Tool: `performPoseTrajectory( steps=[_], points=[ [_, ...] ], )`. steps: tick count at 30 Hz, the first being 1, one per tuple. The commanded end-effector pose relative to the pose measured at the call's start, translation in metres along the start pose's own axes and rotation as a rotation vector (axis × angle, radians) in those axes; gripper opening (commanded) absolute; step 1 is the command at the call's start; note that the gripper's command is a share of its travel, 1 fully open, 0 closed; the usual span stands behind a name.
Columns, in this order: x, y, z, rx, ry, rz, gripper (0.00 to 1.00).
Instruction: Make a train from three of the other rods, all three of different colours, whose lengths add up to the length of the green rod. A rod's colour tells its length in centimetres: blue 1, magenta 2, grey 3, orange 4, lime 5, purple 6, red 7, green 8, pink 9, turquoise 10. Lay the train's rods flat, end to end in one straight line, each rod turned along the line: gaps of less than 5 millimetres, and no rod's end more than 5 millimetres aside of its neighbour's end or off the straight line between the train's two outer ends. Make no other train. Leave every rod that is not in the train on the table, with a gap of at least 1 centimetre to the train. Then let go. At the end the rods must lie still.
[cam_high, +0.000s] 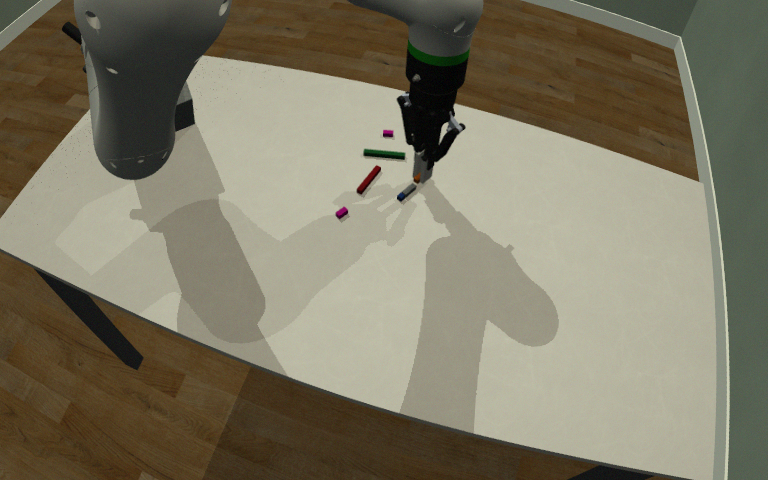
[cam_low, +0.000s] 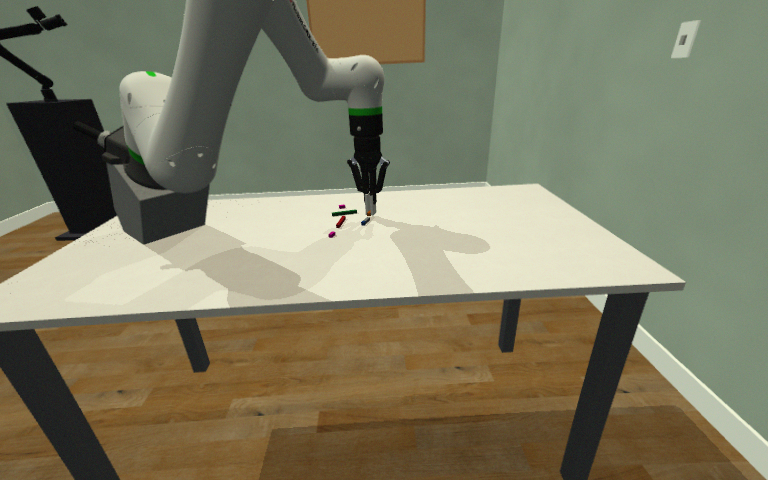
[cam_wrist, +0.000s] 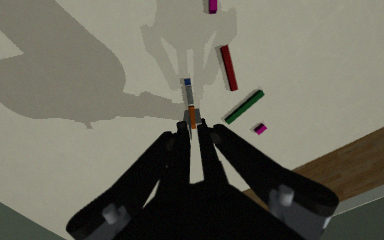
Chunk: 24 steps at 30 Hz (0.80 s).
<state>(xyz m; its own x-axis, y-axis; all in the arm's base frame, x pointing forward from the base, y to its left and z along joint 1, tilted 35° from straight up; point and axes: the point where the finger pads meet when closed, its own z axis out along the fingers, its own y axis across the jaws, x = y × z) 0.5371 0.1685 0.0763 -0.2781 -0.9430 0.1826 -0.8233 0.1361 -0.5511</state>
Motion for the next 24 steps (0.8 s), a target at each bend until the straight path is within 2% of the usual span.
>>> performPoseTrajectory(
  steps=[1, 24],
  points=[
    [0.0, 0.0, 0.0, 0.0, 0.0, 0.0, 0.03],
    [0.0, 0.0, 0.011, 0.0, 0.0, 0.0, 0.03]
  ],
)
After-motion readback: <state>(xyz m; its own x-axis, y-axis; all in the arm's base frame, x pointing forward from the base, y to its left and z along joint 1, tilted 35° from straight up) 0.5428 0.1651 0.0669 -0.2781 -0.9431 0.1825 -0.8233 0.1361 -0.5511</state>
